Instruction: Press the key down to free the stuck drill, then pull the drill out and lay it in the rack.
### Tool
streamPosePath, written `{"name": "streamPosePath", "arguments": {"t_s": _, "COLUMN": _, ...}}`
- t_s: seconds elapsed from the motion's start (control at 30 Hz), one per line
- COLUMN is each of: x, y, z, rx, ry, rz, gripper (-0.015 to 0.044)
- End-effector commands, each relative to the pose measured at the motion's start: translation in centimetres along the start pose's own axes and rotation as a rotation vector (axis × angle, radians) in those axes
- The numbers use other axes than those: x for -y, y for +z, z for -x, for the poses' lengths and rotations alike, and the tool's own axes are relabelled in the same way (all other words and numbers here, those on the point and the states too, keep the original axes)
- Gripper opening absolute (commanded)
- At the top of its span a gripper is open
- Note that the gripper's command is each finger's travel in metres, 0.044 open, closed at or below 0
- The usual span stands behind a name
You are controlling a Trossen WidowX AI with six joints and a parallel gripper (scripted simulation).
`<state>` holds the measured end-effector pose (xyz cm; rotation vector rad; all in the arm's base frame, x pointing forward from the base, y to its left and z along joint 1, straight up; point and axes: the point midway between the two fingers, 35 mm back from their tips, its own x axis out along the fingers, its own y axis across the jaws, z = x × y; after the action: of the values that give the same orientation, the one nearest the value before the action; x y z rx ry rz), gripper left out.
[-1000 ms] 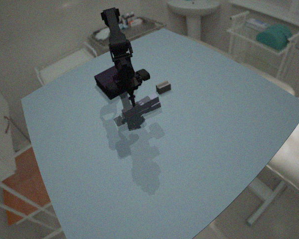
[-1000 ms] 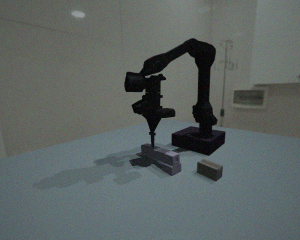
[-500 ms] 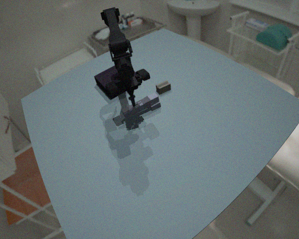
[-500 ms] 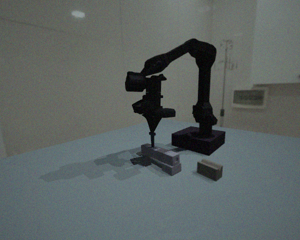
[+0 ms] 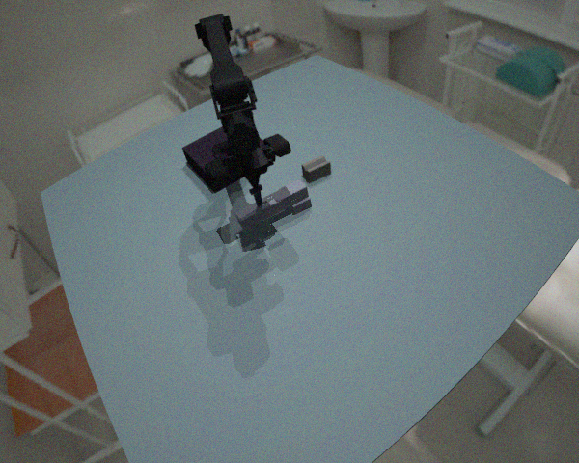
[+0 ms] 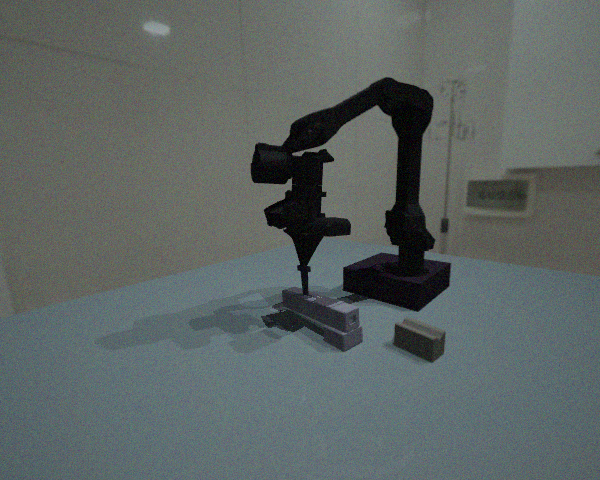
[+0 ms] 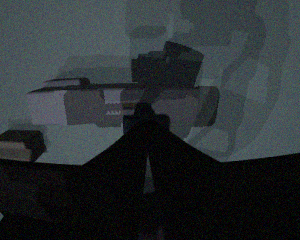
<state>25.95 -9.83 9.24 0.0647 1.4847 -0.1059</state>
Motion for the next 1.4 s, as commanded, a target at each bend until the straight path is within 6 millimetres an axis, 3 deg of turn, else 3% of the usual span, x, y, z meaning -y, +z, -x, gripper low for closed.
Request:
{"name": "streamPosePath", "arguments": {"t_s": 0.0, "x": -0.1, "y": -1.1, "z": -1.8, "rx": -0.06, "ry": 0.007, "rz": 0.0, "gripper": 0.0}}
{"name": "streamPosePath", "arguments": {"t_s": 1.0, "x": -0.2, "y": -1.5, "z": -3.2, "rx": -0.06, "ry": 0.007, "rz": 0.0, "gripper": 0.0}}
{"name": "streamPosePath", "arguments": {"t_s": 1.13, "x": -0.1, "y": -0.9, "z": -1.5, "rx": -0.06, "ry": 0.007, "rz": 0.0, "gripper": 0.0105}}
{"name": "streamPosePath", "arguments": {"t_s": 1.3, "x": 0.0, "y": 0.2, "z": 3.8, "rx": -0.059, "ry": 0.006, "rz": 0.0, "gripper": 0.0236}}
{"name": "streamPosePath", "arguments": {"t_s": 1.37, "x": 0.0, "y": 0.3, "z": 4.7, "rx": -0.059, "ry": 0.006, "rz": 0.0, "gripper": 0.0289}}
